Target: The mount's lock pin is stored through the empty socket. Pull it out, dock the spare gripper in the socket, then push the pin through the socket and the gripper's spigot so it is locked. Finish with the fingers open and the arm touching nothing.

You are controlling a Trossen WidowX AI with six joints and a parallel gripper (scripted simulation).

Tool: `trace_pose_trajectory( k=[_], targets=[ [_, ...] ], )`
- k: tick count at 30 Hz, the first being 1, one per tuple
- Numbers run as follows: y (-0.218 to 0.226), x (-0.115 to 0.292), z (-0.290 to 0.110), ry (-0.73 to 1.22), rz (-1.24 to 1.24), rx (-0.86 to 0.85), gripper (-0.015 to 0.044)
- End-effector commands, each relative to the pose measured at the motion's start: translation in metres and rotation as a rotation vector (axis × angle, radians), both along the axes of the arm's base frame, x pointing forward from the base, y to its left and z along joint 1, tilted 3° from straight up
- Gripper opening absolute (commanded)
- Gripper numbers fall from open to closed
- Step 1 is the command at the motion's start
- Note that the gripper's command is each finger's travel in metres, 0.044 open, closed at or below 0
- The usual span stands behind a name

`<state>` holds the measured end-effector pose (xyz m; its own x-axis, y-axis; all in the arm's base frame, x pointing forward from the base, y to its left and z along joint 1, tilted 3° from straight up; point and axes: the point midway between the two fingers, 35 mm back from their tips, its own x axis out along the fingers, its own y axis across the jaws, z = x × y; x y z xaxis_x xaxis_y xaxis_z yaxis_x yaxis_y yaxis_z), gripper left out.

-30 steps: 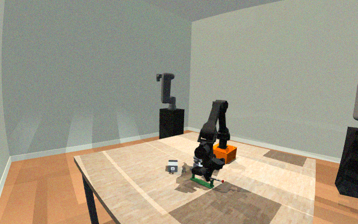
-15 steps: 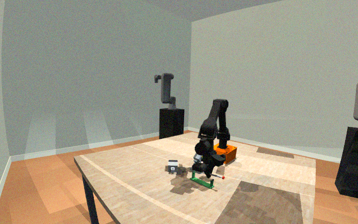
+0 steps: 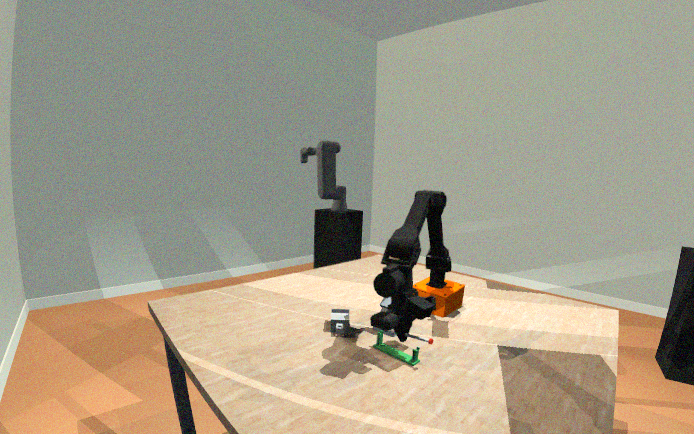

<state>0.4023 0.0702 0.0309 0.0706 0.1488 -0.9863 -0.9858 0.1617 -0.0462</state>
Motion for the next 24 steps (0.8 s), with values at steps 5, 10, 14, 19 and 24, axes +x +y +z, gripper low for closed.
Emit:
trace_pose_trajectory(
  k=[5, 10, 14, 19, 24],
  targets=[
    [-0.025, -0.002, 0.009, -0.004, 0.005, 0.002, 0.0],
    [-0.038, -0.003, 0.012, -0.004, 0.006, 0.001, 0.0],
    [-0.039, -0.003, 0.011, -0.004, 0.006, 0.0, 0.0],
    [-0.039, -0.003, 0.002, -0.003, 0.006, -0.004, 0.0],
    [-0.038, -0.002, -0.005, -0.008, 0.006, -0.006, 0.0]
  ],
)
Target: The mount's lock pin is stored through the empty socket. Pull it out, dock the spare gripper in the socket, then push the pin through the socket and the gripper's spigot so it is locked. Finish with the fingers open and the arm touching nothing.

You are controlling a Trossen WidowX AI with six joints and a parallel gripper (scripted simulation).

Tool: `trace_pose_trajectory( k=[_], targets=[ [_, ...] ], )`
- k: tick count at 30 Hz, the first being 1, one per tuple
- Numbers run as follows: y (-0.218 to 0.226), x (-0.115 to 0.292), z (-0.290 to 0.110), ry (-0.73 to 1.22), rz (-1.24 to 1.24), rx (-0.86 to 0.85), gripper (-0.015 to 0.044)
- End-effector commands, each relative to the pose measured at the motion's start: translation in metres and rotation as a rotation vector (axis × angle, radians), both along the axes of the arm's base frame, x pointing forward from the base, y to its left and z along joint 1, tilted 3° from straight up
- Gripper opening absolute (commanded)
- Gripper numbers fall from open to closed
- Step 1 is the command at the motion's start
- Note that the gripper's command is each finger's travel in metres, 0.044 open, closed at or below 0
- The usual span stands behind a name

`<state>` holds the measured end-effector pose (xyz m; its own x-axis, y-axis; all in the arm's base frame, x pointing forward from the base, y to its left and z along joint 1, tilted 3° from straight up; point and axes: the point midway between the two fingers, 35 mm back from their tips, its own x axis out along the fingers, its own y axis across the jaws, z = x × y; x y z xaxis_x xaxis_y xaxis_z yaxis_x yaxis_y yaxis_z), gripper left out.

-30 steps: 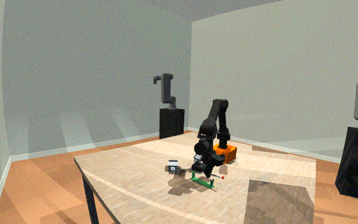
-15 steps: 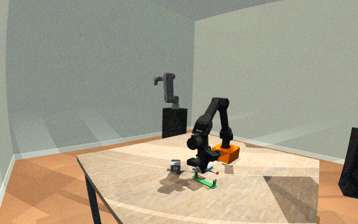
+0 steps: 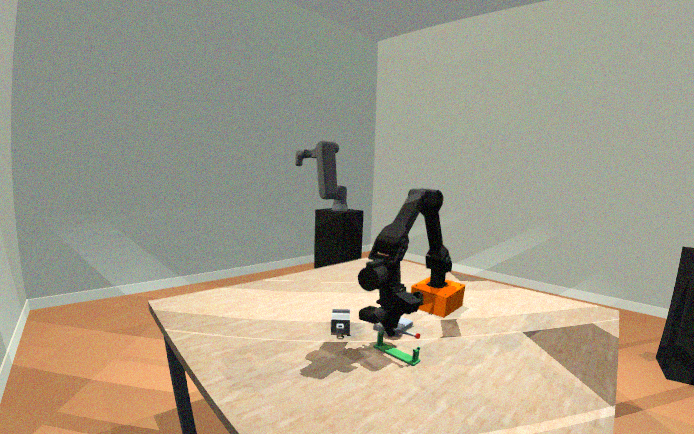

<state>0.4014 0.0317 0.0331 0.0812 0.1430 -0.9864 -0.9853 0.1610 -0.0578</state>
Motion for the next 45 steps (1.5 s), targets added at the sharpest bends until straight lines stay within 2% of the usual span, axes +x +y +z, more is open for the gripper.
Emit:
trace_pose_trajectory(
  k=[1, 16, 45],
  targets=[
    [0.0, -0.001, -0.009, 0.002, 0.006, -0.001, 0.0],
    [0.001, 0.001, -0.03, -0.008, 0.004, 0.0, 0.0],
    [0.001, 0.0, -0.033, -0.01, 0.005, 0.0, 0.0]
  ],
)
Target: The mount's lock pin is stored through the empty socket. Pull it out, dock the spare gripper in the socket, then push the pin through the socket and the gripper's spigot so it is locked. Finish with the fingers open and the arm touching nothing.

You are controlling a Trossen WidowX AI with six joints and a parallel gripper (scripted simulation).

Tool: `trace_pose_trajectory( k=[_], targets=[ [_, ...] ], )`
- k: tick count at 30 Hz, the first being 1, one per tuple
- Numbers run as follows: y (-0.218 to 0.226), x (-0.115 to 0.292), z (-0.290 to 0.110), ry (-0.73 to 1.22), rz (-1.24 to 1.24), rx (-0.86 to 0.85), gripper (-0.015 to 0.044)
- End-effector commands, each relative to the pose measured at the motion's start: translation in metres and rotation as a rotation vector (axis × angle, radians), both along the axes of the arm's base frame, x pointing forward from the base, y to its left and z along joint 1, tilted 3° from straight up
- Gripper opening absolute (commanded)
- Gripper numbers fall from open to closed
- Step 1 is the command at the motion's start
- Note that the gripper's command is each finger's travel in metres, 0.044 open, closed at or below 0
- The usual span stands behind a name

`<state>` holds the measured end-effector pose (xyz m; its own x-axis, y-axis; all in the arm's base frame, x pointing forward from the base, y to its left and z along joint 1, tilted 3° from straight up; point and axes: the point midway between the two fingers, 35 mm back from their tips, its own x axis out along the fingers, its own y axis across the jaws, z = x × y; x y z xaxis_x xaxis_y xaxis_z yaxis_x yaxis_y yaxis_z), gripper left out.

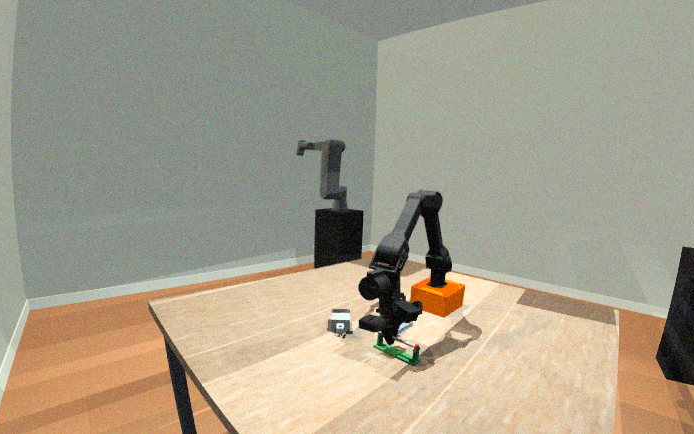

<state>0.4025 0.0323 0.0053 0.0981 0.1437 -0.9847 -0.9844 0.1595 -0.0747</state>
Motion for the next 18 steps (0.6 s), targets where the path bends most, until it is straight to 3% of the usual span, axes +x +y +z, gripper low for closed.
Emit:
trace_pose_trajectory(
  k=[1, 15, 18],
  targets=[
    [-0.0001, -0.0009, -0.005, 0.008, 0.003, -0.001, 0.0],
    [0.0, 0.0, -0.0005, 0.001, 0.0, 0.0, 0.0],
    [0.0, 0.0, -0.0005, 0.001, 0.0, 0.0, 0.0079]
  ],
)
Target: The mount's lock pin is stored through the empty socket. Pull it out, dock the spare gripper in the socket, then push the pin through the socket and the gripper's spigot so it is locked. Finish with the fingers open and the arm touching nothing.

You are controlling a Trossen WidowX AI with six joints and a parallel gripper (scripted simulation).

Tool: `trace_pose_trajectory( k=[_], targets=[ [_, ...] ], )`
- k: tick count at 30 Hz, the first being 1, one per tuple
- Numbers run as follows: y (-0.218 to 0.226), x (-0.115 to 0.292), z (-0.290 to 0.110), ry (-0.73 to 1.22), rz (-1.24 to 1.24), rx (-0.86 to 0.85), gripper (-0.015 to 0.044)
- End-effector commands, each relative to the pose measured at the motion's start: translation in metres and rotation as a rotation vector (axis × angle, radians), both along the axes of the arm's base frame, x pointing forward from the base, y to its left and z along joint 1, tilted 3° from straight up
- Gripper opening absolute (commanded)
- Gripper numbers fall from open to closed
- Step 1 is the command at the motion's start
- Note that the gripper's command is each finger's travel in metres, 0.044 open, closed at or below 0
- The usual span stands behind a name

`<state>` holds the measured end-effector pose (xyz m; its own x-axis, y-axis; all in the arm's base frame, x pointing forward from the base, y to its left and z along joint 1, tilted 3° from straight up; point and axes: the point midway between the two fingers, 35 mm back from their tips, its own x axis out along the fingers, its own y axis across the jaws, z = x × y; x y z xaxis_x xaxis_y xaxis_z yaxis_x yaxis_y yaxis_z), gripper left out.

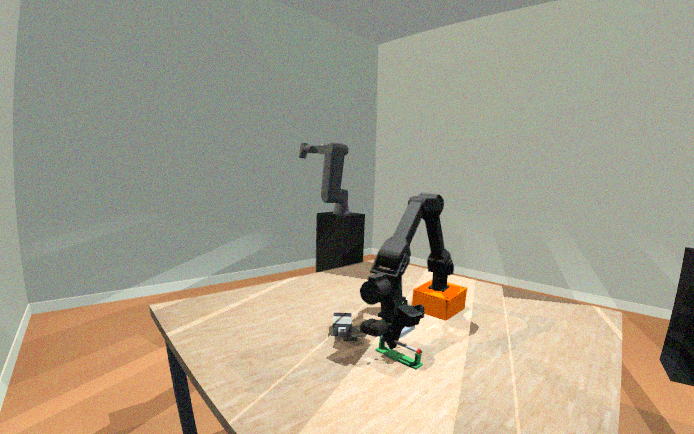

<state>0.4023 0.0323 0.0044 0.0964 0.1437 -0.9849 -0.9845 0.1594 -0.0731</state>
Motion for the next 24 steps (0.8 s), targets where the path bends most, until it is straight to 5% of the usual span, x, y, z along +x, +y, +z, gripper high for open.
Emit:
trace_pose_trajectory(
  k=[1, 14, 24],
  targets=[
    [0.0, 0.0, 0.0, -0.001, 0.0, 0.0, 0.0105],
    [0.0, -0.002, 0.014, 0.005, 0.0, 0.0, 0.044],
    [-0.001, -0.007, 0.033, 0.019, -0.001, 0.0, 0.044]
  ],
)
